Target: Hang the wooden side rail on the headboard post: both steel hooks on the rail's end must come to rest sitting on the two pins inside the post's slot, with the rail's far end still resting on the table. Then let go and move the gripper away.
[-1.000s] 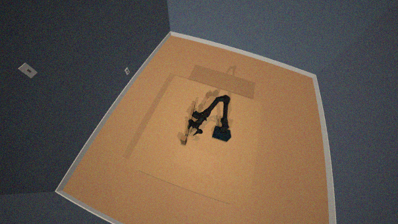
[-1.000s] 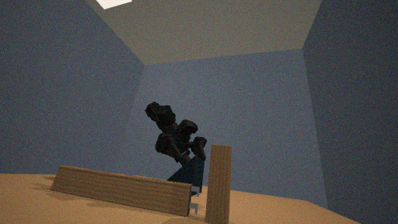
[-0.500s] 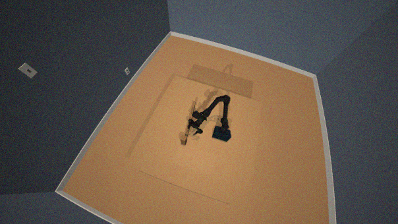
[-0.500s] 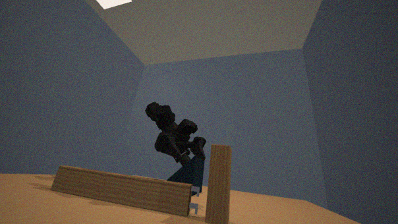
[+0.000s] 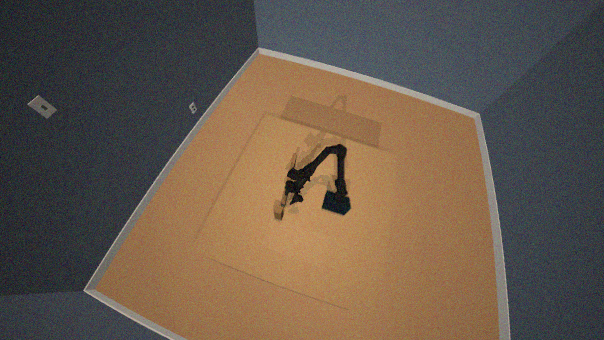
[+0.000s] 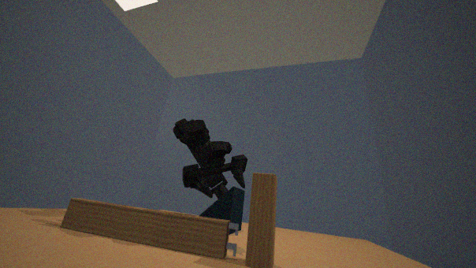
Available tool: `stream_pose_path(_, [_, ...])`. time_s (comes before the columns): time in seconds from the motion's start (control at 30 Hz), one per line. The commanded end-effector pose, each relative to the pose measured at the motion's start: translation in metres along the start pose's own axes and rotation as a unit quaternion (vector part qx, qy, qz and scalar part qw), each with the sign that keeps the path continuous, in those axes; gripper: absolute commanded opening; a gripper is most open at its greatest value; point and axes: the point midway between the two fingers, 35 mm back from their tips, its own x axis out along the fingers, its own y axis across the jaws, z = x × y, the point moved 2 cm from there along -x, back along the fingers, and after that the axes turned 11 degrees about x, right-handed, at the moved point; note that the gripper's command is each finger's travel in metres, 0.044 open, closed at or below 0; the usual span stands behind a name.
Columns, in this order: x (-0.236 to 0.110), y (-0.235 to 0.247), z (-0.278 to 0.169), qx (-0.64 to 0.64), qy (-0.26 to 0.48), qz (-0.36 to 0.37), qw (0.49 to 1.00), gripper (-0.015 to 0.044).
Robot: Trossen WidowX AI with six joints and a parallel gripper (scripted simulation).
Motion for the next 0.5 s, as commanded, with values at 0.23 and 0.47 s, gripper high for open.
stream_pose_path(0.23, [0.007,-0.015,0.02,0.438,0.096,-0.156,0.88,0.044])
stream_pose_path(0.47, [0.003,-0.023,0.031,0.592,0.076,-0.255,0.761,0.044])
